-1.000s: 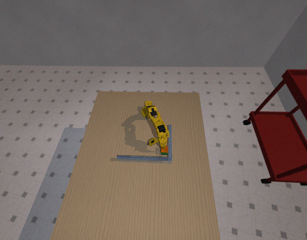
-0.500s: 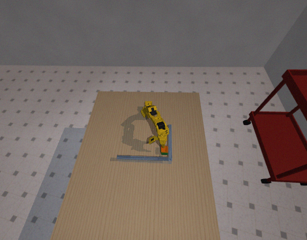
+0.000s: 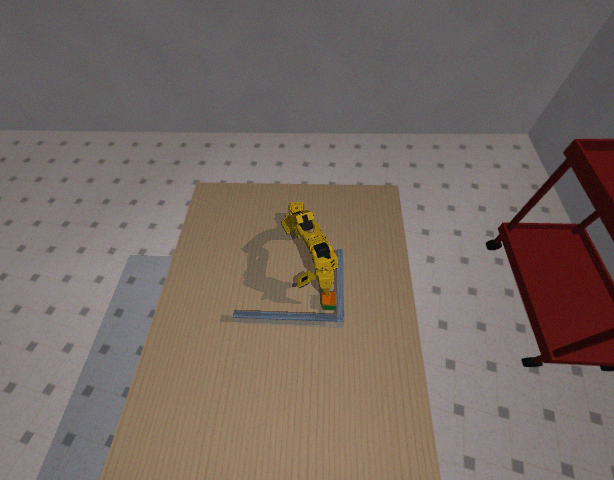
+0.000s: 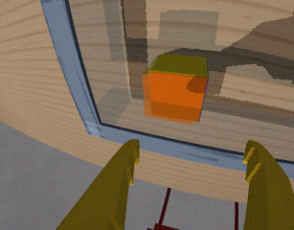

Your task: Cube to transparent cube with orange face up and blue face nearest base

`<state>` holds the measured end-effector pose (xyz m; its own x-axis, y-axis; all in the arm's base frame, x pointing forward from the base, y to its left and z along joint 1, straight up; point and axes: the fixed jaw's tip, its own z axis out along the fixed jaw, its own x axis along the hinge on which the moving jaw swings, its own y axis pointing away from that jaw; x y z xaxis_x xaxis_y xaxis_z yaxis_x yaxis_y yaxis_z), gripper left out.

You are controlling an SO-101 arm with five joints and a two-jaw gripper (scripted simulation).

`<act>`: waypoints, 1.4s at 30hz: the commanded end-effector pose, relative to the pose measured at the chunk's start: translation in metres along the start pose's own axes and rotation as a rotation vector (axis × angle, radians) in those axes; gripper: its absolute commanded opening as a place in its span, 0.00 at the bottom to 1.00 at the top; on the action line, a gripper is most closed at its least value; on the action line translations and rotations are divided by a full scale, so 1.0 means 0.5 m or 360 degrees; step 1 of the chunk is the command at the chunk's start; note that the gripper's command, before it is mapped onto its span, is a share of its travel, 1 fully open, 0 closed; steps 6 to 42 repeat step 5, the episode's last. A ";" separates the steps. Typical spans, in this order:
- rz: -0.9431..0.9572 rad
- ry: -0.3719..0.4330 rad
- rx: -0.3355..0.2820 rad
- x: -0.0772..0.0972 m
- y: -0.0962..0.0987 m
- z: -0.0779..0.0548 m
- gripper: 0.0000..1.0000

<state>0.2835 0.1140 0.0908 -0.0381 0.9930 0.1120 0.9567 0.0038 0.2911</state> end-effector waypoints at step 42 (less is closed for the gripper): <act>-0.0004 0.0046 -0.0112 0.007 0.016 -0.034 0.35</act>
